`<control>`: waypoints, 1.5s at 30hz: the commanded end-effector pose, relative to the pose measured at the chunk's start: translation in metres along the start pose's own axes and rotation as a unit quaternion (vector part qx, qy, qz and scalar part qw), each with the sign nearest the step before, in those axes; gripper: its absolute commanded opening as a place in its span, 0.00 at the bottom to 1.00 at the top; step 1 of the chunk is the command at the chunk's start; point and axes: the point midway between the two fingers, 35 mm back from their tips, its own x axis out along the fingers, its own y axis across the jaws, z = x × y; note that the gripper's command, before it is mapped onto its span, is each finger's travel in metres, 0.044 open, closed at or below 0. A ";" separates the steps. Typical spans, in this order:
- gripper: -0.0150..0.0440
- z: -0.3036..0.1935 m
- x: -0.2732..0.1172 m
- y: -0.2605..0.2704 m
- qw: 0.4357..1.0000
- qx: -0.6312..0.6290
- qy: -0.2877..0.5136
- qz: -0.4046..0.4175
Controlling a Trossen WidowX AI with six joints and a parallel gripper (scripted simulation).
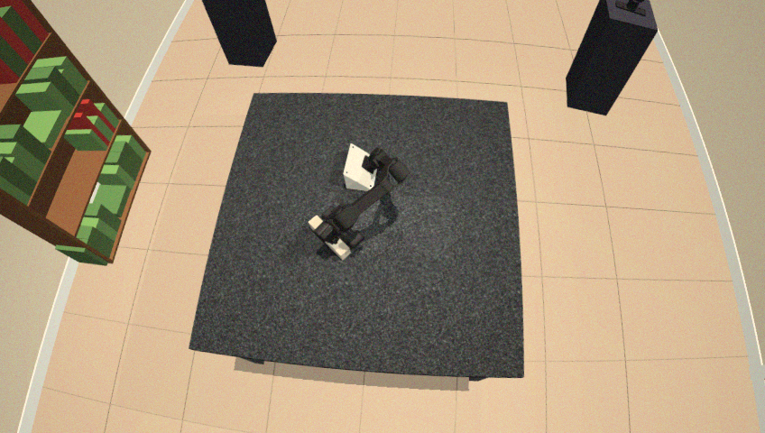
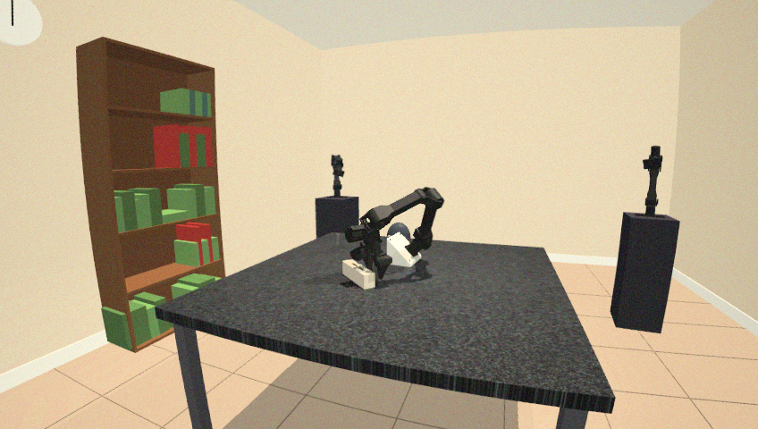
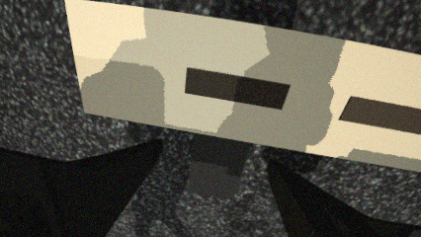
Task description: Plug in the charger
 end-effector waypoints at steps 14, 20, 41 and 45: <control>1.00 -0.017 0.001 0.001 1.000 0.003 0.000 0.000; 1.00 -0.023 0.001 0.001 1.000 0.003 0.000 0.000; 1.00 -0.047 0.003 0.001 1.000 0.003 0.001 0.000; 1.00 -0.051 0.004 0.000 1.000 0.003 0.001 0.000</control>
